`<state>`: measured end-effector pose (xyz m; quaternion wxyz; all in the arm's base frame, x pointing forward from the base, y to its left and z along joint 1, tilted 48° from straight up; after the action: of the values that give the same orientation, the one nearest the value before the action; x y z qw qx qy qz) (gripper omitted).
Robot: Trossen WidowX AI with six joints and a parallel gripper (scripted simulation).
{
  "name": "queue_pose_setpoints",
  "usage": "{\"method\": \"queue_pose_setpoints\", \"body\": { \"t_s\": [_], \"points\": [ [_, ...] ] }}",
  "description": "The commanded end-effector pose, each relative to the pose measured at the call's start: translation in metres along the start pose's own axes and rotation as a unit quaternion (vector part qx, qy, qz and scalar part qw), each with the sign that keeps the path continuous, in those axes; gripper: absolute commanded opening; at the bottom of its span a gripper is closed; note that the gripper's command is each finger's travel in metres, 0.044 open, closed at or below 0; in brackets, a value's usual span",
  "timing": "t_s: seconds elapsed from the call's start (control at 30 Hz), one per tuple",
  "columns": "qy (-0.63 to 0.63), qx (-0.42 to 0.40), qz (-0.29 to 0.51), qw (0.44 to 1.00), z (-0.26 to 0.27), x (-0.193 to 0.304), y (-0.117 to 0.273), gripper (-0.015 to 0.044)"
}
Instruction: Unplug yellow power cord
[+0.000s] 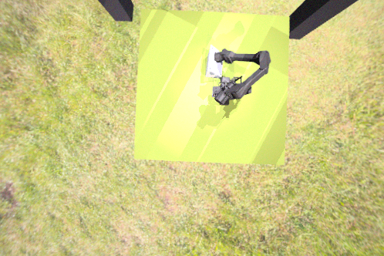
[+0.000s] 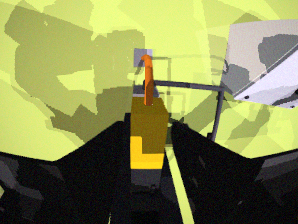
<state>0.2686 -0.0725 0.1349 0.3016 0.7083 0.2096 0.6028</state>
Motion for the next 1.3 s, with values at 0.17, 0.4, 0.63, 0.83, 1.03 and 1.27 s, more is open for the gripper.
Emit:
{"method": "queue_pose_setpoints", "body": {
  "t_s": [0.17, 0.4, 0.63, 0.83, 1.03, 1.27],
  "points": [
    [-0.002, 0.002, 0.003, 1.0, -0.001, 0.001, -0.009, 0.016],
    [0.0, 0.001, 0.0, 1.0, 0.0, 0.0, -0.007, 0.0035],
    [0.0, 0.001, 0.0, 1.0, 0.0, 0.0, -0.007, 0.0],
    [0.0, 0.001, 0.0, 1.0, 0.002, -0.008, -0.006, 0.0],
    [-0.001, 0.001, 0.0, 1.0, 0.005, -0.017, -0.006, 0.0],
    [-0.001, 0.001, -0.001, 1.0, 0.008, -0.028, -0.006, 0.0]
  ]
}}
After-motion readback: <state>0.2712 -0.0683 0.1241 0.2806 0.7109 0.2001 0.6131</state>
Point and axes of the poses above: the point midway between the two fingers, 35 mm back from their tips, its own y axis back along the fingers, its own z axis across the jaws, x = y × z, the point moved 5 cm from there along y, back along the fingers, and after that the axes turned 12 degrees about -y, right-handed, at the moved point
